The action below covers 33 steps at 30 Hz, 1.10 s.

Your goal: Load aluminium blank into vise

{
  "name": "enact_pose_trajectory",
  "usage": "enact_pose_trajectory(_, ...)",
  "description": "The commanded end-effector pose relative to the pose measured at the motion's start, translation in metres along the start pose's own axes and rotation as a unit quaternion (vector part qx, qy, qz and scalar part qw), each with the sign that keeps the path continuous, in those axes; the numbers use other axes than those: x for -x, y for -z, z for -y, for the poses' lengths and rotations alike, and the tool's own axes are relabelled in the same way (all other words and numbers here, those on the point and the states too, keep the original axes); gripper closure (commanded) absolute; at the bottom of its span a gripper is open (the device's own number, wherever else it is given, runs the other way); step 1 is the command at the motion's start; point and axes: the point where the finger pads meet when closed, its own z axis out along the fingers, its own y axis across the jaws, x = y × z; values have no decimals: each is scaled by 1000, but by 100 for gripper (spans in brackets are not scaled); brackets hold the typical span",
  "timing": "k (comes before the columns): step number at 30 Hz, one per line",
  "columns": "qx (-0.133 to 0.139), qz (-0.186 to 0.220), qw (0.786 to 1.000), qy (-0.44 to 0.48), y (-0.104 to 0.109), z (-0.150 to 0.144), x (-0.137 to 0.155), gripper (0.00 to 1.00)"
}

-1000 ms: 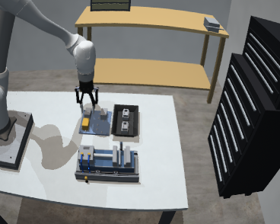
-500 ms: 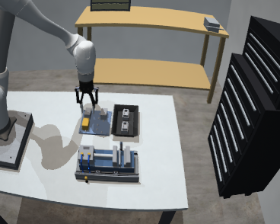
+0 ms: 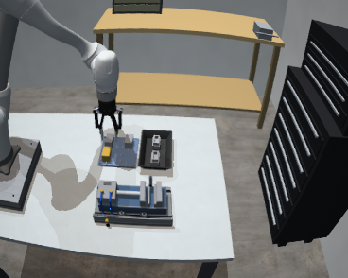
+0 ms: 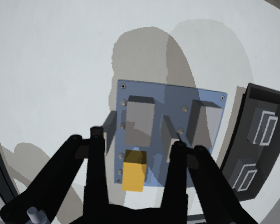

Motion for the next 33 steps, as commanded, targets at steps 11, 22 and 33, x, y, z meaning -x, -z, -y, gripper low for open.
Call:
enact_pose_trajectory(11,0,0,1000,0,0,0,0,100)
enact_pose_trajectory(22,0,0,1000,0,0,0,0,100)
enact_pose_trajectory(33,0,0,1000,0,0,0,0,100)
